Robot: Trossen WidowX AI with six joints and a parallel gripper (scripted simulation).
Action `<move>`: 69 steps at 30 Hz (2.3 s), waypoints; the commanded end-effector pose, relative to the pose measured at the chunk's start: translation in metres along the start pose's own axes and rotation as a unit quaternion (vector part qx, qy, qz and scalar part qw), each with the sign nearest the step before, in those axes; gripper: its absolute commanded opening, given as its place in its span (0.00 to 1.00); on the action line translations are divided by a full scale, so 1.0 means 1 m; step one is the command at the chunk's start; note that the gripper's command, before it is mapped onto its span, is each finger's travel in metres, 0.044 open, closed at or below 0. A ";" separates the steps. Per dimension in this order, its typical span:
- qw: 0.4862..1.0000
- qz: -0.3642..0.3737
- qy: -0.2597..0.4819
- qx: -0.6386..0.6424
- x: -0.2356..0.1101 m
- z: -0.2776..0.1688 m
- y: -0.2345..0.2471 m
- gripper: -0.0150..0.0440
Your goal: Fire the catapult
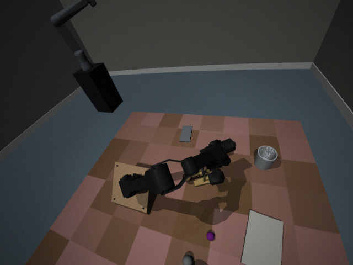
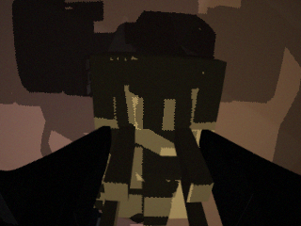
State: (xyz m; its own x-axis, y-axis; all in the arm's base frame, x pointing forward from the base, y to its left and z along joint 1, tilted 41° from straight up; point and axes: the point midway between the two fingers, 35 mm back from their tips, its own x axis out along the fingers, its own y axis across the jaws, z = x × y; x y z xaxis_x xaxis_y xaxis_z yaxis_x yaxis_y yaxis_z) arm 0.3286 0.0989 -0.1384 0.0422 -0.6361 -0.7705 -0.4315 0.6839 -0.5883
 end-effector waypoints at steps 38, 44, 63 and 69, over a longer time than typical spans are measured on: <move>1.000 -0.002 0.000 -0.002 -0.015 0.003 -0.001 0.25; 1.000 -0.002 0.001 -0.003 -0.005 0.002 -0.001 0.25; 1.000 0.000 0.004 0.000 -0.002 0.001 -0.001 0.65; 1.000 0.000 0.004 0.000 -0.004 0.002 -0.001 0.92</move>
State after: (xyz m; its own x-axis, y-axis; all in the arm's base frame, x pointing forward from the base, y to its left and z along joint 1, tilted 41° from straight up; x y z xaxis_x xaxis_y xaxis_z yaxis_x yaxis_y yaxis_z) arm 0.3302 0.0998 -0.1370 0.0347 -0.6383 -0.7690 -0.4323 0.6842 -0.5874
